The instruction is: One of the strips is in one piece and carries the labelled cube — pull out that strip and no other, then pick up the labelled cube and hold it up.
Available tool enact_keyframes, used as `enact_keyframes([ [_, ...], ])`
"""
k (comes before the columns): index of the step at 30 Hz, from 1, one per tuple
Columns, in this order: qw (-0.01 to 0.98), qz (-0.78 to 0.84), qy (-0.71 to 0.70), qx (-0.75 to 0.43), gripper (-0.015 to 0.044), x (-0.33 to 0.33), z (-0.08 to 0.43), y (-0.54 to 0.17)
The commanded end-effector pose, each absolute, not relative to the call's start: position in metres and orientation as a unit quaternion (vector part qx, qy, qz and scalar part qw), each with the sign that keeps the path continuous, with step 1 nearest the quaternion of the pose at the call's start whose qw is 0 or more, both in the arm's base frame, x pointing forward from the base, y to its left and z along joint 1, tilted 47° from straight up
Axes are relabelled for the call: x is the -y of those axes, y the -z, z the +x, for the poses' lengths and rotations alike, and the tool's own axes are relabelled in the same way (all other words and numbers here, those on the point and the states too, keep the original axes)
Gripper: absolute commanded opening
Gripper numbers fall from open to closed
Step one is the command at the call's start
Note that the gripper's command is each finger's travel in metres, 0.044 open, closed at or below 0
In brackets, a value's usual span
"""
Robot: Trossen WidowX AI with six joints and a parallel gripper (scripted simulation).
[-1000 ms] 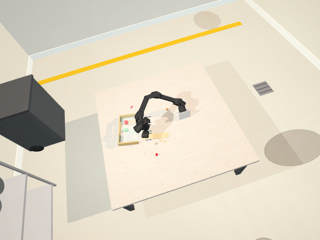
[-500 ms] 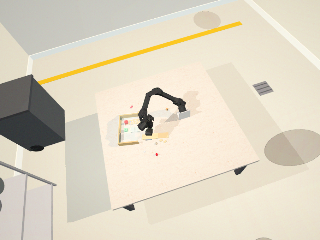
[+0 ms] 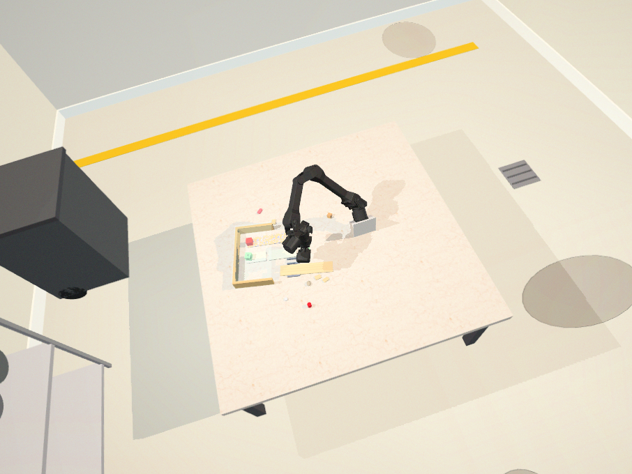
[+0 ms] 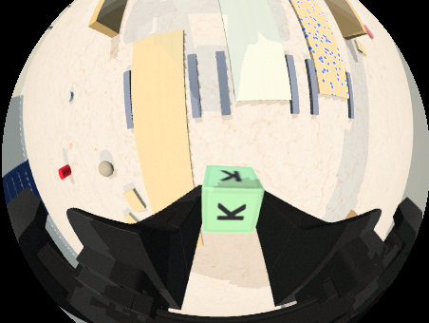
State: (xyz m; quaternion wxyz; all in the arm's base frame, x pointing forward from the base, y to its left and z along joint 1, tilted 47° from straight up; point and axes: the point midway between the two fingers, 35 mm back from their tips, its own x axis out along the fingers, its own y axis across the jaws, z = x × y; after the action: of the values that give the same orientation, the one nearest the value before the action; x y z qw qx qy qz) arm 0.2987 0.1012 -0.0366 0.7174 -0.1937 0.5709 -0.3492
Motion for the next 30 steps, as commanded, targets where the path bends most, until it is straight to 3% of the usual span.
enact_keyframes([
  [1,0.718,-0.191,0.350,-0.571,0.0000,-0.098,0.288,0.036],
  [30,0.717,-0.191,0.350,-0.572,0.0000,-0.123,0.282,0.011],
])
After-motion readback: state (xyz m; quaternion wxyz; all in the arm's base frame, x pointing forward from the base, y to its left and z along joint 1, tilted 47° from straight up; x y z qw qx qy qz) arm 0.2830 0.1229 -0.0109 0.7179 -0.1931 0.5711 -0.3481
